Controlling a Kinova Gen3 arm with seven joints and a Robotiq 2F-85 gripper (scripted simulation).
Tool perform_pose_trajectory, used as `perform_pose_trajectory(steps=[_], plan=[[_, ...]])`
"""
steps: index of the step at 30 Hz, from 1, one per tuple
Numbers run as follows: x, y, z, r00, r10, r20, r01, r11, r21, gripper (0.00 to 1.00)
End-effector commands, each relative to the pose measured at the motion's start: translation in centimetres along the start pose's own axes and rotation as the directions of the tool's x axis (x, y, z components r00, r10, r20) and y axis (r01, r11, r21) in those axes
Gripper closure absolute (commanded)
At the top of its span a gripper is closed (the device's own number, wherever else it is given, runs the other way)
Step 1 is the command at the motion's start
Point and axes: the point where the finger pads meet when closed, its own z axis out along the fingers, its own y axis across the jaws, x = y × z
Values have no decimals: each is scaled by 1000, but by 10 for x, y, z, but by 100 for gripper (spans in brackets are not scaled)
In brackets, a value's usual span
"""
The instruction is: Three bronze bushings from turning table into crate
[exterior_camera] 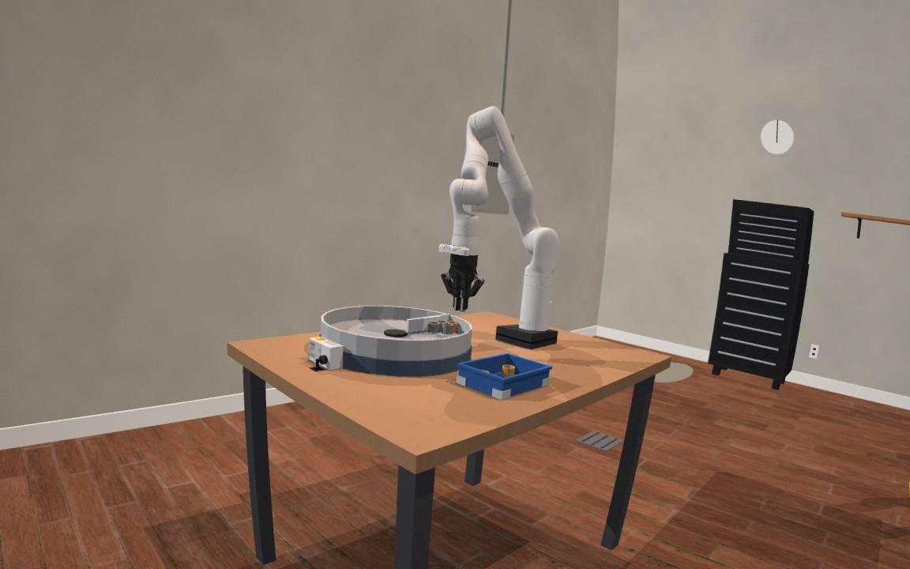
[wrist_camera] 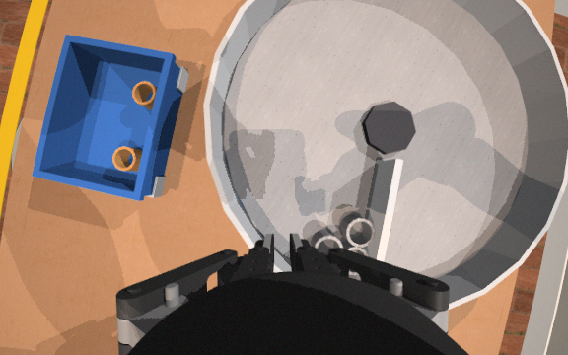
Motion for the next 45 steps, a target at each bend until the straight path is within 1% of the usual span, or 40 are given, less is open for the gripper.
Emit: perform_pose_trajectory(steps=[1,3,5,8,20,22,25,45], plan=[[1,1,-1,1000,2,-4,-2,1000,-2,86],[1,1,-1,1000,2,-4,-2,1000,-2,86],[-12,13,0,996,93,-3,-93,996,-1,86],[-30,31,2,974,228,-3,-228,974,-1,86],[-30,31,2,974,228,-3,-228,974,-1,86],[-42,43,3,949,316,-2,-316,949,0,86],[-60,62,4,897,443,-2,-443,897,0,86],[-60,65,2,894,449,-10,-449,894,-1,86]])
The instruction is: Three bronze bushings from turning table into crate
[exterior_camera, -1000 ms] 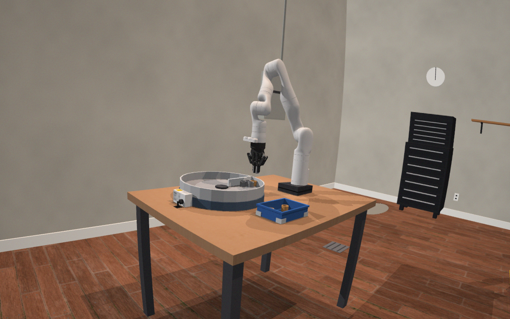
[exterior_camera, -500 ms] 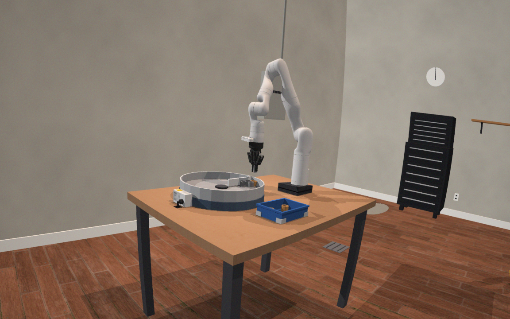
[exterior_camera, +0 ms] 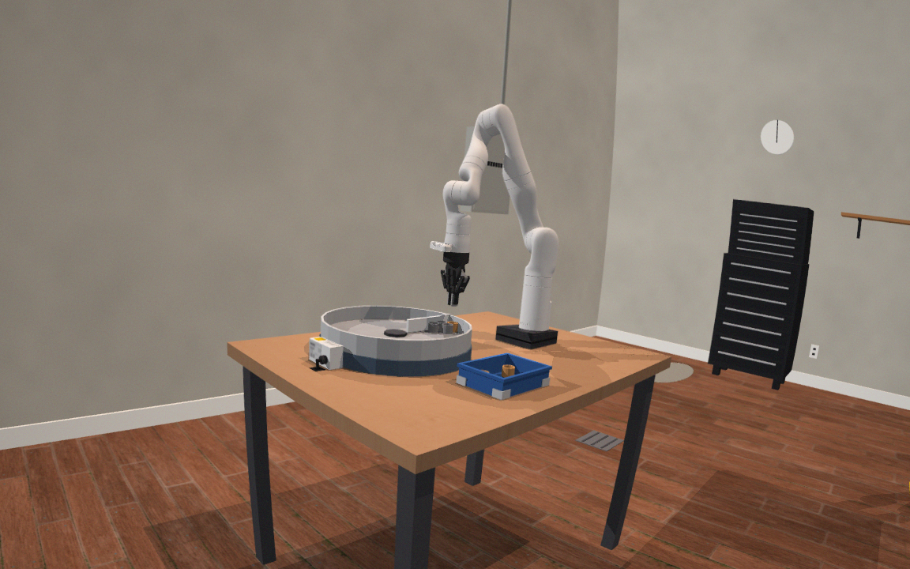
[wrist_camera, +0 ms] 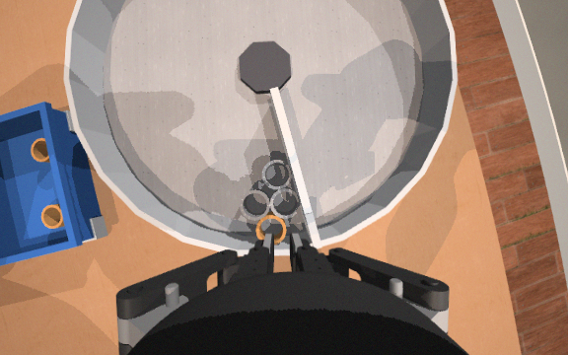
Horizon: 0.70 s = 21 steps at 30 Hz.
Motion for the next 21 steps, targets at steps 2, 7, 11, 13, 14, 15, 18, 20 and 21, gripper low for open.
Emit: perform_pose_trajectory(steps=[2,7,11,13,14,15,18,20,21], plan=[[1,1,-1,1000,2,-3,-2,1000,-1,86],[1,1,-1,1000,2,-3,-2,1000,-1,86],[1,1,5,1000,1,-3,-1,1000,-1,86],[1,1,10,1000,2,-3,-2,1000,-1,86],[1,1,13,1000,2,-3,-2,1000,-1,86],[1,1,13,1000,2,-3,-2,1000,-1,86],[1,1,13,1000,2,-3,-2,1000,-1,86],[1,1,13,1000,2,-3,-2,1000,-1,86],[1,1,13,1000,2,-3,-2,1000,-1,86]])
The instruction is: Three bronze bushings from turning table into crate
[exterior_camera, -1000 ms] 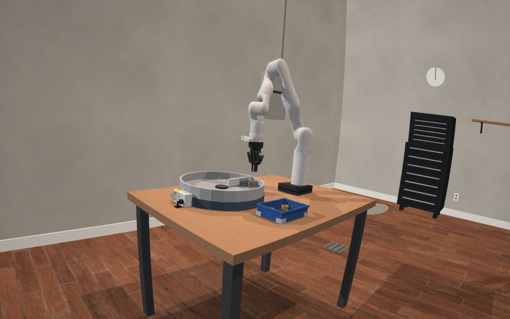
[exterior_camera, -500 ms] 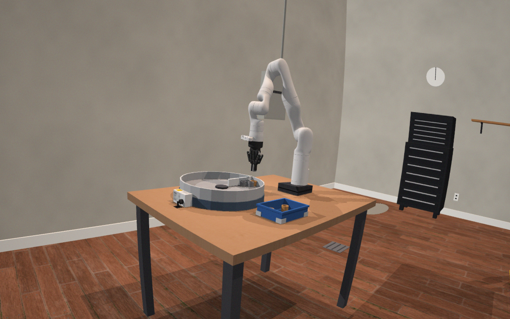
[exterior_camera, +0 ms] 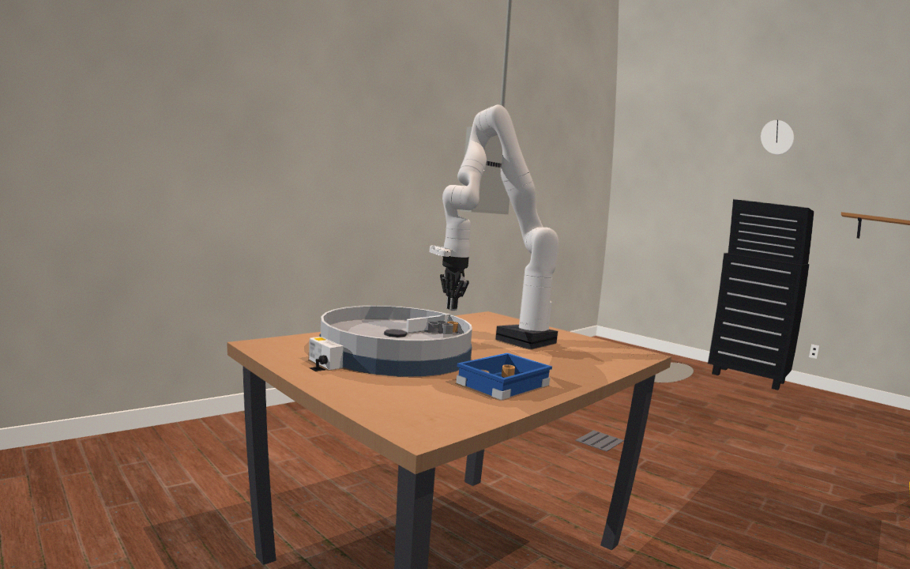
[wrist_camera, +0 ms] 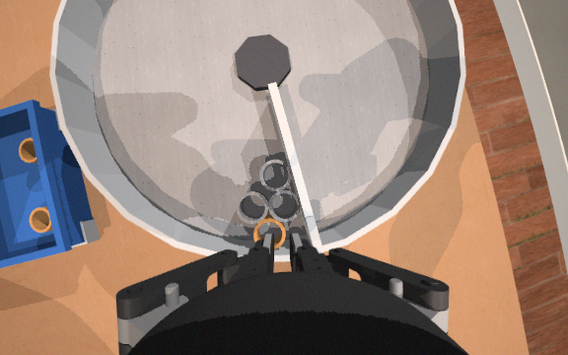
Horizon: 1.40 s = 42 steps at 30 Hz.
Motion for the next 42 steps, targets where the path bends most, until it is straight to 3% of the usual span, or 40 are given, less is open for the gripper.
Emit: perform_pose_trajectory(steps=[1,5,10,42], plan=[[0,-1,0,1000,-1,1,1,1000,0,86],[0,-1,0,1000,-1,1,1,1000,0,86],[0,0,14,1000,-1,0,1,1000,0,86],[0,0,23,1000,-1,0,1,1000,0,86]])
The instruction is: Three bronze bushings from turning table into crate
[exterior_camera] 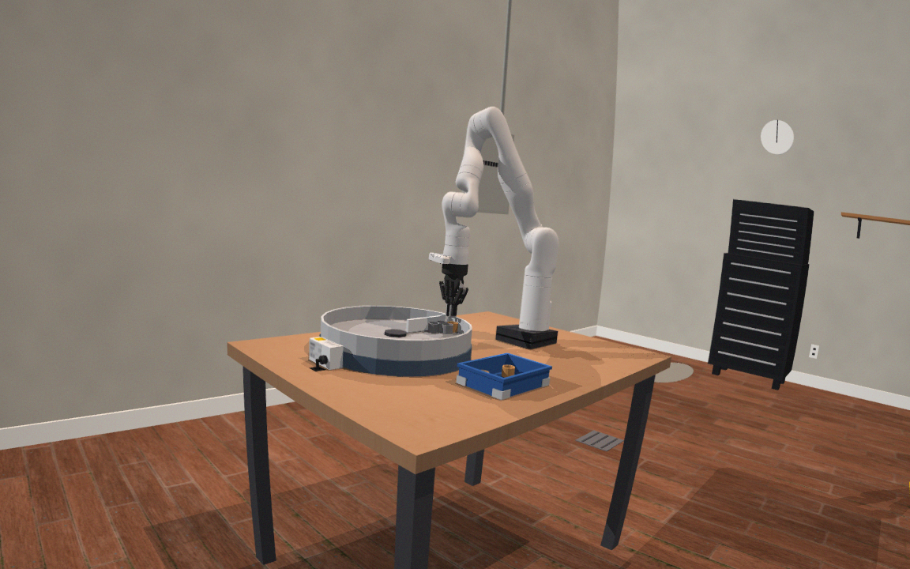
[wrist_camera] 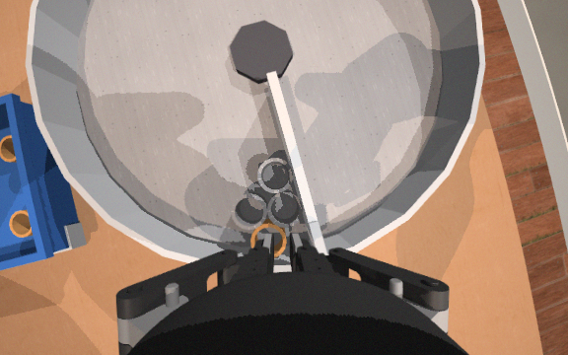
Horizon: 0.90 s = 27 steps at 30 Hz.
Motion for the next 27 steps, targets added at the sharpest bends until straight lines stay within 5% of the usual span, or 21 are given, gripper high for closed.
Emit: perform_pose_trajectory(steps=[1,27], plan=[[-1,0,3,1000,-1,2,1,1000,0,86],[-1,0,9,1000,-1,2,1,1000,0,86]])
